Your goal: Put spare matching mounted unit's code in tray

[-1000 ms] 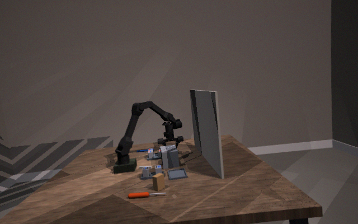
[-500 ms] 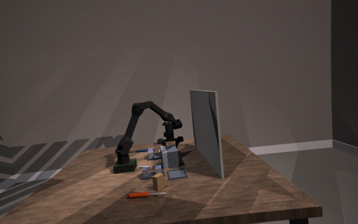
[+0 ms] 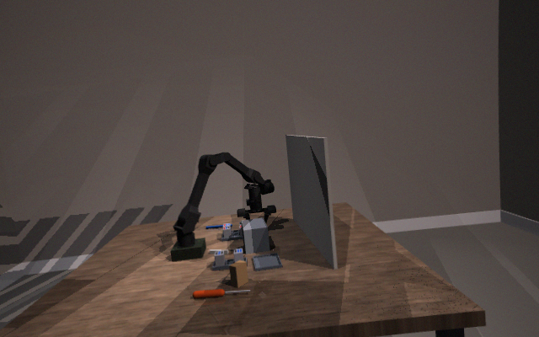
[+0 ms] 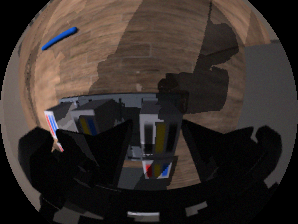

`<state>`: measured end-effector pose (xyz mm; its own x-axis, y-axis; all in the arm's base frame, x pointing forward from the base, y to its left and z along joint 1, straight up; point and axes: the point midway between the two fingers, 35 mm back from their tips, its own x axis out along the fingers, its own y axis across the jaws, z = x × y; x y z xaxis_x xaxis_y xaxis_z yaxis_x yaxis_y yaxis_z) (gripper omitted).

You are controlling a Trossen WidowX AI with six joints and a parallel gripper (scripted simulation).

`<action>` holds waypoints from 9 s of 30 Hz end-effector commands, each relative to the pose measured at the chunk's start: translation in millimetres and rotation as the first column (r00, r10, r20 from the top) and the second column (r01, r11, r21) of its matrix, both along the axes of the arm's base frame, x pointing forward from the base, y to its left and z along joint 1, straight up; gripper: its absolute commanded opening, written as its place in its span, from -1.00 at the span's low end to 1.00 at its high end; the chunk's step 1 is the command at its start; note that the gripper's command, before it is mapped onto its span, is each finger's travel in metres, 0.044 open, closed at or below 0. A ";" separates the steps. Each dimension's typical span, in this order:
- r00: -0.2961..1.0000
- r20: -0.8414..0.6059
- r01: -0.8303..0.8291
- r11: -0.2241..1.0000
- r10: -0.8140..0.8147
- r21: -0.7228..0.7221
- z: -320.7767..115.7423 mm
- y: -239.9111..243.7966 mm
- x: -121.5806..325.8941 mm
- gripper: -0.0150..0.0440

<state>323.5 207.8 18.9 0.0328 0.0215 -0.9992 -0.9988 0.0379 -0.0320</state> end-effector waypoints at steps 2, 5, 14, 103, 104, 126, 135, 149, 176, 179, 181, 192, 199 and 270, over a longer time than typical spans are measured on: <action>1.000 -0.002 0.002 1.000 -0.002 -0.003 -1.8 -0.2 -0.4 0.53; 1.000 -0.002 0.002 1.000 -0.002 -0.003 -1.8 -0.2 -0.4 0.53; 1.000 -0.002 0.002 1.000 -0.002 -0.003 -1.8 -0.2 -0.4 0.53; 1.000 -0.001 0.000 1.000 0.000 0.000 -0.2 0.0 -0.1 -0.49; 1.000 -0.001 0.000 1.000 0.000 0.000 0.8 0.0 0.0 -0.49; 1.000 -0.003 0.001 1.000 -0.001 0.000 91.6 -1.7 -0.8 -0.49; 1.000 -0.003 0.003 1.000 -0.003 -0.003 134.7 -6.9 -1.5 -0.49; 1.000 0.000 0.002 1.000 -0.002 -0.007 151.2 -41.2 14.1 -0.49; 1.000 0.003 0.003 1.000 -0.003 -0.024 151.6 -212.1 53.1 -0.49; 1.000 0.003 0.003 1.000 -0.003 -0.026 151.6 -231.8 52.4 -0.49; 1.000 0.003 0.003 1.000 -0.003 -0.027 151.6 -244.8 51.3 -0.49; 1.000 0.002 0.003 0.999 -0.003 -0.034 151.7 -315.5 37.5 -0.49; 1.000 0.000 0.003 0.999 -0.003 -0.038 151.8 -358.6 21.8 -0.49; 1.000 -0.002 0.003 0.999 -0.003 -0.044 107.3 -419.6 0.4 -0.49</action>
<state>324.7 -211.7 131.1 0.0386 -0.0255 -0.9989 -0.9983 0.0417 -0.0397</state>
